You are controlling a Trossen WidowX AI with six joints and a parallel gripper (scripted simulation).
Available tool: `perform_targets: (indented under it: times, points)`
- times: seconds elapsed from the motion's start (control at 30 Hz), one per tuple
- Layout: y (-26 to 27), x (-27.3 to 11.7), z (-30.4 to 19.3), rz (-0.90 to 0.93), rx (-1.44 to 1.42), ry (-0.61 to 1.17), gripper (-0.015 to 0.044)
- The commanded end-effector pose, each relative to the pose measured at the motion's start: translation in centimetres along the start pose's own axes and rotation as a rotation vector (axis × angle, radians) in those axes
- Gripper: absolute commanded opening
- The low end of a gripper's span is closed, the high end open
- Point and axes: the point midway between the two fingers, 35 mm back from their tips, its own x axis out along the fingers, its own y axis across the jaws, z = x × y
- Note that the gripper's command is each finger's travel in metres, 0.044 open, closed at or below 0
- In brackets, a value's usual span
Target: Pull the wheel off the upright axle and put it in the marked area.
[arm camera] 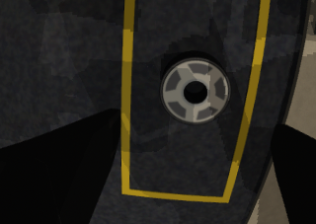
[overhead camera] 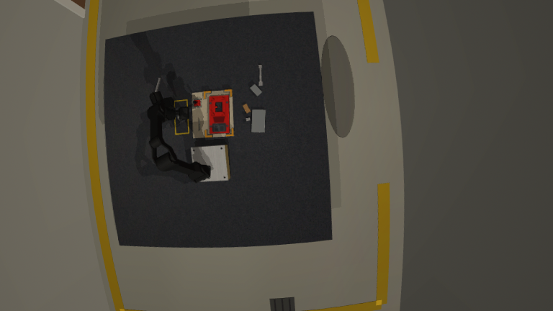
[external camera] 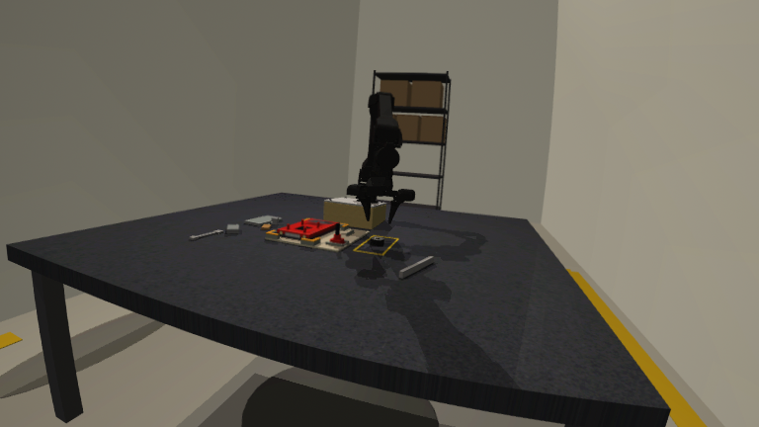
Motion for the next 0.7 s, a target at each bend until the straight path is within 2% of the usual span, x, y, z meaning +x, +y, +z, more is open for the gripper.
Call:
perform_targets:
  times: [0.0, 0.13, 0.17, 0.43, 0.67]
  points:
    - [0.0, -0.1, -0.1, 0.0, 0.0, 0.0, 0.0326]
    - [-0.9, -1.8, -2.1, 0.0, -0.001, 0.004, 0.0431]
    - [-1.2, -2.2, -2.7, 0.0, -0.001, 0.005, 0.044]
    - [-3.5, -5.0, -7.8, -0.001, -0.002, 0.015, 0.044]
    - [-3.6, -5.2, -8.2, -0.001, -0.003, 0.016, 0.044]
